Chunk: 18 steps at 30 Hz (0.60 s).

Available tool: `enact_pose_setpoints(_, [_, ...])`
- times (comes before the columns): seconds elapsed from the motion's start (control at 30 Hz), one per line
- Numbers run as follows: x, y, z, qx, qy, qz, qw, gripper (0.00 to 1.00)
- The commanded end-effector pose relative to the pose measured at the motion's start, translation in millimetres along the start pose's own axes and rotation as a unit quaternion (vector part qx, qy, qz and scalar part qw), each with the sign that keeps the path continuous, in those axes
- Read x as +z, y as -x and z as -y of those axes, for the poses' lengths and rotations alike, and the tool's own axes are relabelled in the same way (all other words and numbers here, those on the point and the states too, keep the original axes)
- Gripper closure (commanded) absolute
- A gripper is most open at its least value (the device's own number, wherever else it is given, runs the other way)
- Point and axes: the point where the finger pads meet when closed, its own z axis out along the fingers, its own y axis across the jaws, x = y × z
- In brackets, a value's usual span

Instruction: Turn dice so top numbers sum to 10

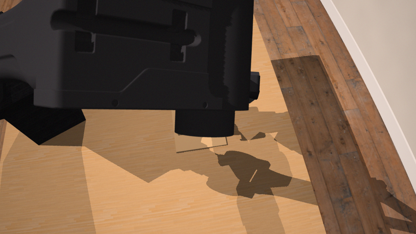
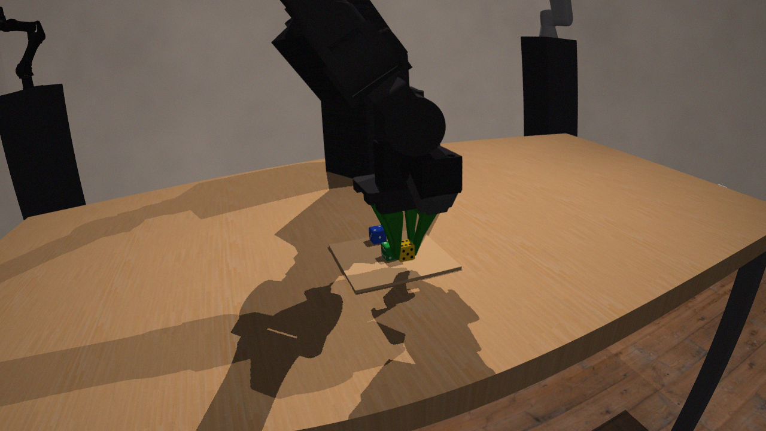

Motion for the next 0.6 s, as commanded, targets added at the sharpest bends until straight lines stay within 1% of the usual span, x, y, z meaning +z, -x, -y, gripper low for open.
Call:
enact_pose_setpoints(0.0, [-12.3,26.6,-1.4,-0.010,-0.002,0.033,0.999,0.85])
enact_pose_setpoints(0.03, [4.2,13.1,2.5,-0.006,-0.002,0.016,1.000,0.85])
enact_pose_setpoints(0.07, [9.4,10.6,4.0,-0.005,-0.002,0.013,1.000,0.85])
enact_pose_setpoints(0.17, [14.7,10.4,4.0,-0.005,-0.002,0.013,1.000,0.85])
enact_pose_setpoints(0.23, [9.1,15.7,-8.2,-0.016,0.001,0.021,1.000,0.85])
enact_pose_setpoints(0.27, [2.7,23.1,-7.1,-0.015,0.000,0.029,0.999,0.85])
enact_pose_setpoints(0.3, [-0.5,25.7,-4.4,-0.013,-0.001,0.032,0.999,0.85])
enact_pose_setpoints(0.4, [2.7,23.8,2.7,-0.007,-0.003,0.029,1.000,0.85])
enact_pose_setpoints(0.57, [2.7,23.8,2.7,-0.007,-0.003,0.029,1.000,0.85])
